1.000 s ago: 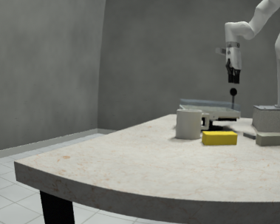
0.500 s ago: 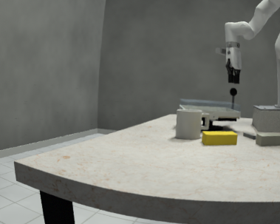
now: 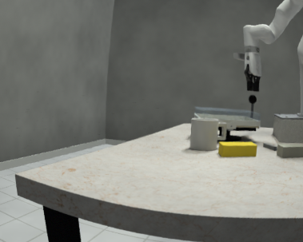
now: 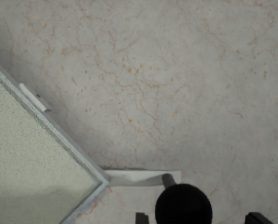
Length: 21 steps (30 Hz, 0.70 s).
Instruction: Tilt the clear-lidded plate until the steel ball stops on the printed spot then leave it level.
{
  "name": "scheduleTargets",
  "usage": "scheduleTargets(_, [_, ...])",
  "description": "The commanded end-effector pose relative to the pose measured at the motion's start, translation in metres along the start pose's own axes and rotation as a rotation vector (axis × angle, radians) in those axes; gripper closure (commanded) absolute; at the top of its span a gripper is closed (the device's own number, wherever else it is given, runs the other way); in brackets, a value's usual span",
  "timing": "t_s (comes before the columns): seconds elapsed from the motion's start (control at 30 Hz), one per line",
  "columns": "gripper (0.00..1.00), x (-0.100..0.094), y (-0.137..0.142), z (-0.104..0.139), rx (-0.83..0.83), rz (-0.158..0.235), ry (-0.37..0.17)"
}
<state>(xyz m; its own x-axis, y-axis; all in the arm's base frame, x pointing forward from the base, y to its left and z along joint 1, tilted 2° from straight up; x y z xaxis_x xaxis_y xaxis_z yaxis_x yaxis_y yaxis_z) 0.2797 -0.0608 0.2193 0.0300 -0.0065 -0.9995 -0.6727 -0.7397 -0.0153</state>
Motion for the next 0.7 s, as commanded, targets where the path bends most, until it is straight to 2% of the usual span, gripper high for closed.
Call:
scheduleTargets(0.0, [0.38,0.001,-0.001,-0.001,0.000,-0.002,0.003])
scheduleTargets(0.67, [0.38,0.014,-0.001,-0.001,0.000,-0.002,0.003])
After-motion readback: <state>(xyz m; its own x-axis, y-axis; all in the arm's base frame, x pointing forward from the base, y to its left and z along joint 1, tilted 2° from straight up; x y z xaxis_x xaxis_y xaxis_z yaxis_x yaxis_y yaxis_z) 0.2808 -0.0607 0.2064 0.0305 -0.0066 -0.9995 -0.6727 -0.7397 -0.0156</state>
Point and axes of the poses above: the point where the finger pads meet when closed, its own x axis out along the fingers, its own y axis across the jaws, z = x × y, the point moved 10 cm from there along -x, back along the fingers, and after that the axes turned 15 degrees about x, right-handed, at the moved point
